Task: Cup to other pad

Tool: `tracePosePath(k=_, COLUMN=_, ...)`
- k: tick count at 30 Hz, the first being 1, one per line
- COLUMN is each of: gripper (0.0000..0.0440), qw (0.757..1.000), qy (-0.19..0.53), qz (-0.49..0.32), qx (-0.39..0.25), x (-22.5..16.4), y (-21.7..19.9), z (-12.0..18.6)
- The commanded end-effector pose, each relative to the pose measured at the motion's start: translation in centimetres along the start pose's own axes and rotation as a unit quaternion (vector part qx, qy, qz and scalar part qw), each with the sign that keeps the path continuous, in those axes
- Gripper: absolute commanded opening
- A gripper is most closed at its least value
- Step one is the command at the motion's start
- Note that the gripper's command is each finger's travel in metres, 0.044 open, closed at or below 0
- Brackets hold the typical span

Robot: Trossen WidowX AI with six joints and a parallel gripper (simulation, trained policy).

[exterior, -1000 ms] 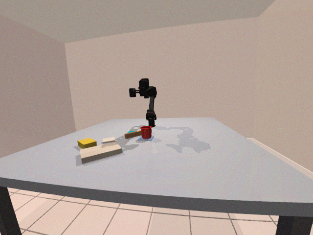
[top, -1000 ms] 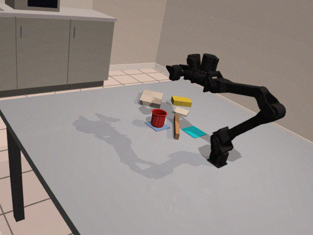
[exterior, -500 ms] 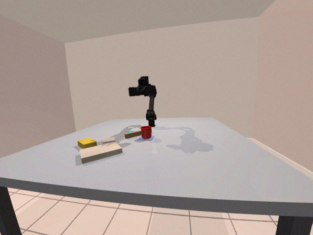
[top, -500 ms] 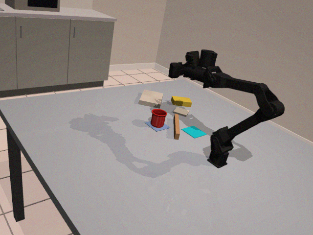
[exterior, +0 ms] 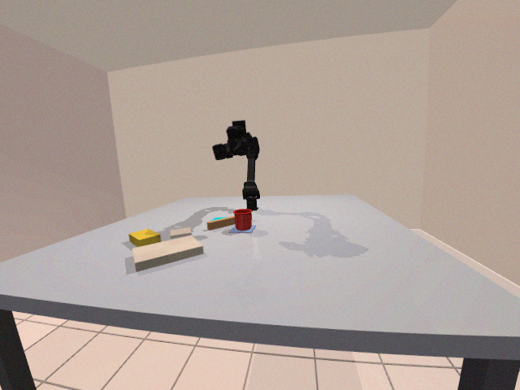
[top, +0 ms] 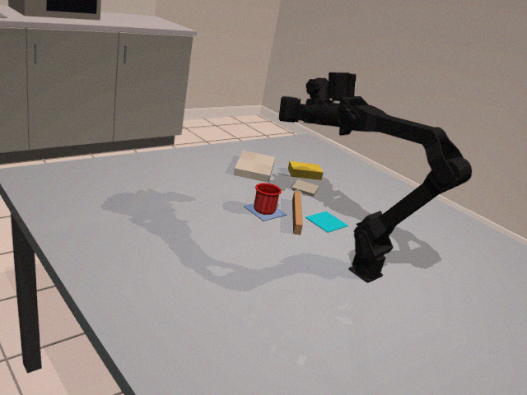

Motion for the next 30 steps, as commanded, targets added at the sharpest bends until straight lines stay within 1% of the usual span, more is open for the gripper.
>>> tracePosePath(k=1, gripper=0.0094, qw=1.0, qy=0.015, qz=-0.018, qx=-0.005, x=0.4, y=0.2, z=-0.3)
tracePosePath(k=16, gripper=0.0106, qw=0.99, qy=0.1, qz=-0.094, qx=-0.029, x=1.1, y=1.2, z=-1.8)
tracePosePath(k=30, gripper=0.0119, qw=0.967, qy=0.179, qz=-0.171, qx=-0.064, x=1.2, y=2.1, z=-3.0)
Point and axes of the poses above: the point midway between the two fingers, 35 mm back from their tips, its own z axis back along the fingers, its own y axis across the jaws, x = y × z, the point moved 5 cm from there along z, back along the fingers, and after that the axes turned 9 degrees about -z, right-handed, at the moved point
